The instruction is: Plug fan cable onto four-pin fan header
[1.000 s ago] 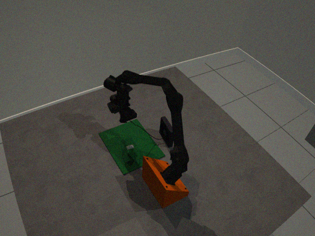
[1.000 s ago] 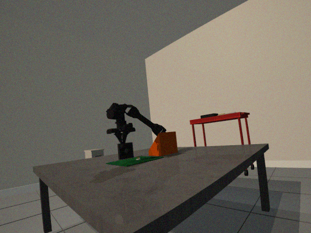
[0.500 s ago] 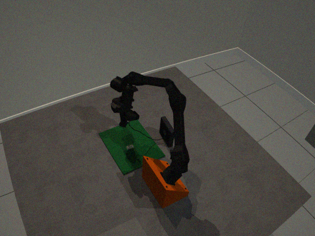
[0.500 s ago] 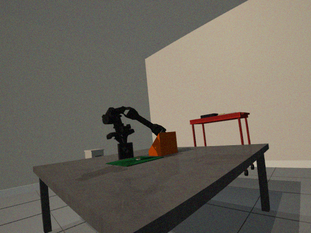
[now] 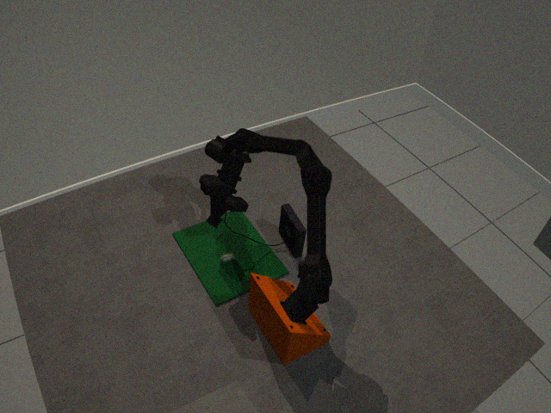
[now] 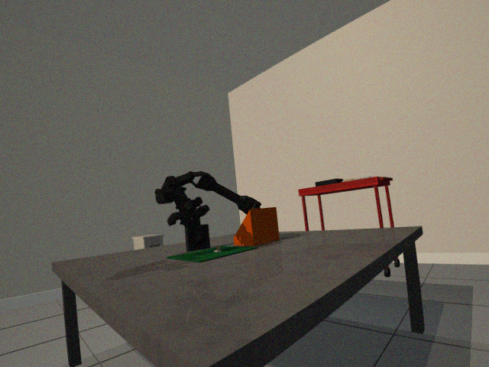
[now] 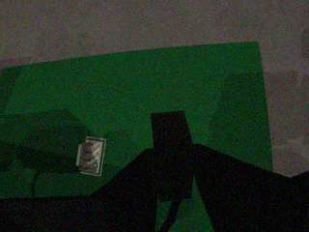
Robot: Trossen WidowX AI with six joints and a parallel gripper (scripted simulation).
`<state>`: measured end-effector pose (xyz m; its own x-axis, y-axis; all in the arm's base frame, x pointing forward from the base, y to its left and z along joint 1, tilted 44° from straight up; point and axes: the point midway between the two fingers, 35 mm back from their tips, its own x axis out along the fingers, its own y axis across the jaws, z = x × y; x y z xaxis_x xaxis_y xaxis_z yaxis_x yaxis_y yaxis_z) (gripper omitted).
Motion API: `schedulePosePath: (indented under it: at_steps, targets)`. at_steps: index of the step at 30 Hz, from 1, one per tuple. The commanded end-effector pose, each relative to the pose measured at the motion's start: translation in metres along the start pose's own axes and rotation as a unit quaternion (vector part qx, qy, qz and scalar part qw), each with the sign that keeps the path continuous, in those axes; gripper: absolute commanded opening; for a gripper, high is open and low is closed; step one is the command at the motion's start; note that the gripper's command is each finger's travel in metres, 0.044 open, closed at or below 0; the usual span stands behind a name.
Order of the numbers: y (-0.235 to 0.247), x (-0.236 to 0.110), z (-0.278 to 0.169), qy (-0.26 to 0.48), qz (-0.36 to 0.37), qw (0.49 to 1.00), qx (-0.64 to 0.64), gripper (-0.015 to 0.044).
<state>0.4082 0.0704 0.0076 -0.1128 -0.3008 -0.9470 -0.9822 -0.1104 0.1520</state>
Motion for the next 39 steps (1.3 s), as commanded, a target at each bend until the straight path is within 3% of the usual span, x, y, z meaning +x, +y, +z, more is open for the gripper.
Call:
schedulePosePath:
  at_steps: [1,39]
  targets:
    - [0.0,0.0,0.0,-0.04,0.002,0.999,-0.006,0.0]
    - [-0.007,-0.019,-0.021,-0.328,-0.06,0.942,-0.031,0.0]
